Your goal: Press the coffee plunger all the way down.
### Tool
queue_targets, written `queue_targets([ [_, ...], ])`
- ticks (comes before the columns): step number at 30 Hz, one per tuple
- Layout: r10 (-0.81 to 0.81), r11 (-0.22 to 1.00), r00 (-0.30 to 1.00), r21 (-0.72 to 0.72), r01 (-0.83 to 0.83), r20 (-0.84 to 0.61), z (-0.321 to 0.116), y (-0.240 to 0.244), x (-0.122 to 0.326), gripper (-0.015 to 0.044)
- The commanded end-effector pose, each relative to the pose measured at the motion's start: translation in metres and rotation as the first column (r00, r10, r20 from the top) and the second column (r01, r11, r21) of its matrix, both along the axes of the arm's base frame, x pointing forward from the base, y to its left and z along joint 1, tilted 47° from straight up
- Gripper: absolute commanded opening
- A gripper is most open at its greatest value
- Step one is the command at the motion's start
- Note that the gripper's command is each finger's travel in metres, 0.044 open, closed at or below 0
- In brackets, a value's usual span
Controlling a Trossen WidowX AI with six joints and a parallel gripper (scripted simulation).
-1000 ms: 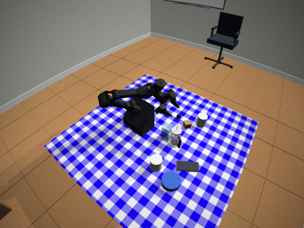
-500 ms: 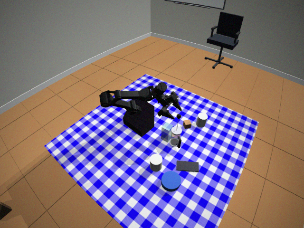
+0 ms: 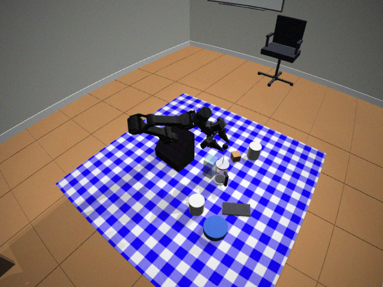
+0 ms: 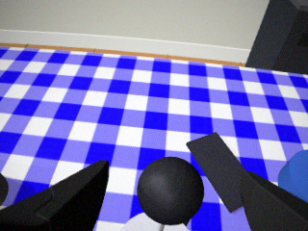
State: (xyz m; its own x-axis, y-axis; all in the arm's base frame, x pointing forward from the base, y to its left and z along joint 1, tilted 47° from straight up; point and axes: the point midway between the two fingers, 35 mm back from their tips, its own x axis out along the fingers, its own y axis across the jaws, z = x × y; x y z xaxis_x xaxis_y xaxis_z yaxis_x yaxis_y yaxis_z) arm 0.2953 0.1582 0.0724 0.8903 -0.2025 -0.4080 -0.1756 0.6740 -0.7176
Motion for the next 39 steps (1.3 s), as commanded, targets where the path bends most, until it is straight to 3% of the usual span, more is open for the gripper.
queue_targets([
  [1, 0.004, 1.000, 1.000, -0.006, -0.004, -0.006, -0.003, 0.000, 0.000, 0.0204],
  [4, 0.004, 1.000, 1.000, -0.006, -0.004, -0.006, -0.003, 0.000, 0.000, 0.0125],
  [39, 0.001, 1.000, 1.000, -0.002, -0.001, -0.015, -0.034, -0.021, 0.011, 0.0123],
])
